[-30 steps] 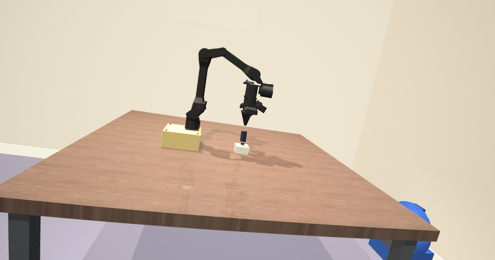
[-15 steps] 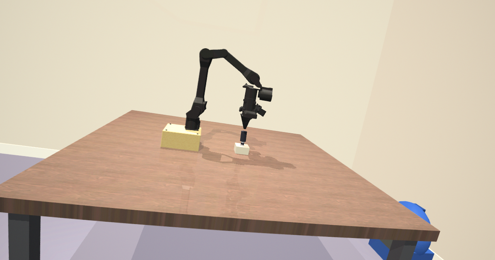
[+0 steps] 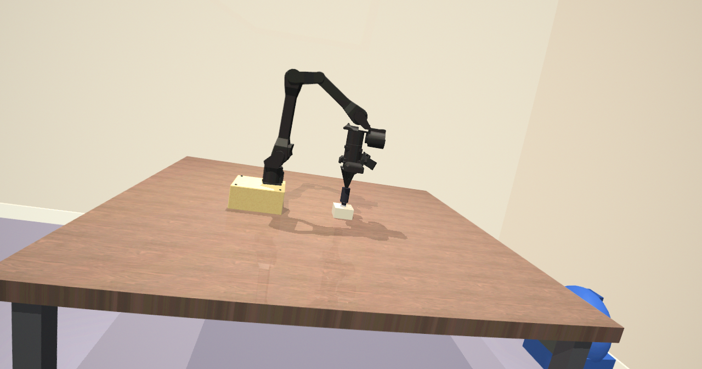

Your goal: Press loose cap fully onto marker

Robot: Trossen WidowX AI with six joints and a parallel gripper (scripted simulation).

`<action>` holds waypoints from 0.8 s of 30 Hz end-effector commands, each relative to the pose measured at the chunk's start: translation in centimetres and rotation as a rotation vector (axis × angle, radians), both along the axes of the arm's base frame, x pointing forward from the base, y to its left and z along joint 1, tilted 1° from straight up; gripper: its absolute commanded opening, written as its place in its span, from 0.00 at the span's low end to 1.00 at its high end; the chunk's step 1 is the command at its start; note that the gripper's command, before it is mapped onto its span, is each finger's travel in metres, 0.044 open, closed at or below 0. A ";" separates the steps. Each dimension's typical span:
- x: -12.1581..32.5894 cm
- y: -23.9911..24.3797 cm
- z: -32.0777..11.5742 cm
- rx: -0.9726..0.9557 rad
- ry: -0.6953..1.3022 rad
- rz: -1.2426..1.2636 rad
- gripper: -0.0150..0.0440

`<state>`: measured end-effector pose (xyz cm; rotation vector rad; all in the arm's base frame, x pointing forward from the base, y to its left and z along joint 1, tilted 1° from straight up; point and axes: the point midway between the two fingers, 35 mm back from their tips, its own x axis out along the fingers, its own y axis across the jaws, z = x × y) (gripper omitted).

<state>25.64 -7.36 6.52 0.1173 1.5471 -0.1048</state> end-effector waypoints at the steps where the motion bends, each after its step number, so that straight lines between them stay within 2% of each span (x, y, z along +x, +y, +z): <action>1: 0.0 0.0 0.1 -0.001 -0.002 0.000 0.25; 5: 0.1 -0.1 0.9 -0.001 -0.002 0.000 0.25; 12: -0.1 -0.1 8.8 0.000 -0.001 0.000 0.25; 16: -0.1 -0.1 9.1 0.000 -0.001 0.000 0.25; 24: -0.1 -0.1 9.1 0.000 -0.001 0.000 0.61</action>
